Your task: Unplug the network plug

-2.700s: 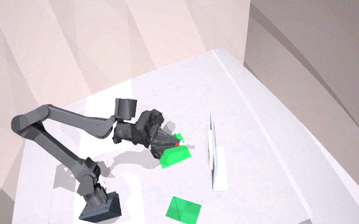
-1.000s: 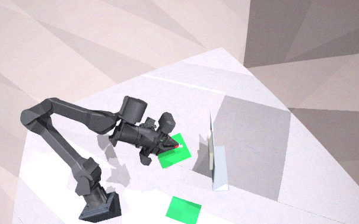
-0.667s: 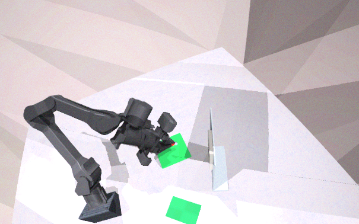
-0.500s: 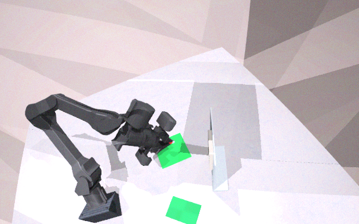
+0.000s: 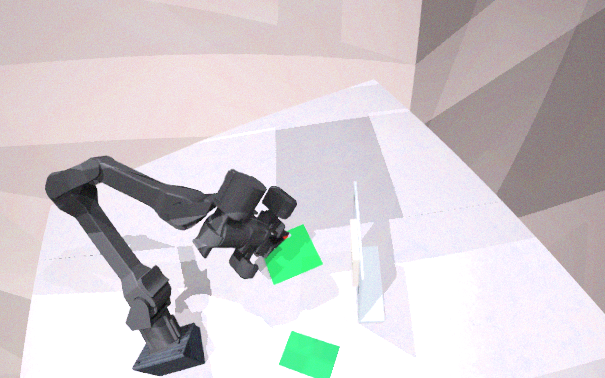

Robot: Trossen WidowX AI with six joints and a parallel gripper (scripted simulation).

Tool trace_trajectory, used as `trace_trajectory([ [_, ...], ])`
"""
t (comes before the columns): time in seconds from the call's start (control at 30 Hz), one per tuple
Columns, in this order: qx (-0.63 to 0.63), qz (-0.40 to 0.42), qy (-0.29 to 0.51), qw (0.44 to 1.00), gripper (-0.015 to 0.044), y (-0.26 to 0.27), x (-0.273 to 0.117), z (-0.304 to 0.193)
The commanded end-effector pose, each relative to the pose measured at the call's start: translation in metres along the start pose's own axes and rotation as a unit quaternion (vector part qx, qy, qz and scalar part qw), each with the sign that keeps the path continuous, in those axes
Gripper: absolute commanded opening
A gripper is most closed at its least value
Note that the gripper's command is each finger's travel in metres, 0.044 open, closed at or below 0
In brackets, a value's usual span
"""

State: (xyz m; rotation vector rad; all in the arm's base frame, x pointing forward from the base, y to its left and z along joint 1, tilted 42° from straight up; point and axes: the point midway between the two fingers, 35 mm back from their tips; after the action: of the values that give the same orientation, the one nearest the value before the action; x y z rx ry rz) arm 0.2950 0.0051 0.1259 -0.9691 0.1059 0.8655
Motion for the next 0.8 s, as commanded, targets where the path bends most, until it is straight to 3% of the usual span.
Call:
trace_trajectory([
  [0.0, 0.005, 0.004, 0.0, 1.0, 0.0, 0.006, 0.005, -0.001],
  [0.77, 0.005, 0.005, 0.001, 1.0, 0.0, 0.023, 0.03, -0.001],
])
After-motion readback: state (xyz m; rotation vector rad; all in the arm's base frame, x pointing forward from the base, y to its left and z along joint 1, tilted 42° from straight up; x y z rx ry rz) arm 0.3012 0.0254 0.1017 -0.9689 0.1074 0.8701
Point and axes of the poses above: the point midway between the two fingers, 35 mm back from their tips, its own x axis out along the fingers, its own y axis across the jaws, z = x × y
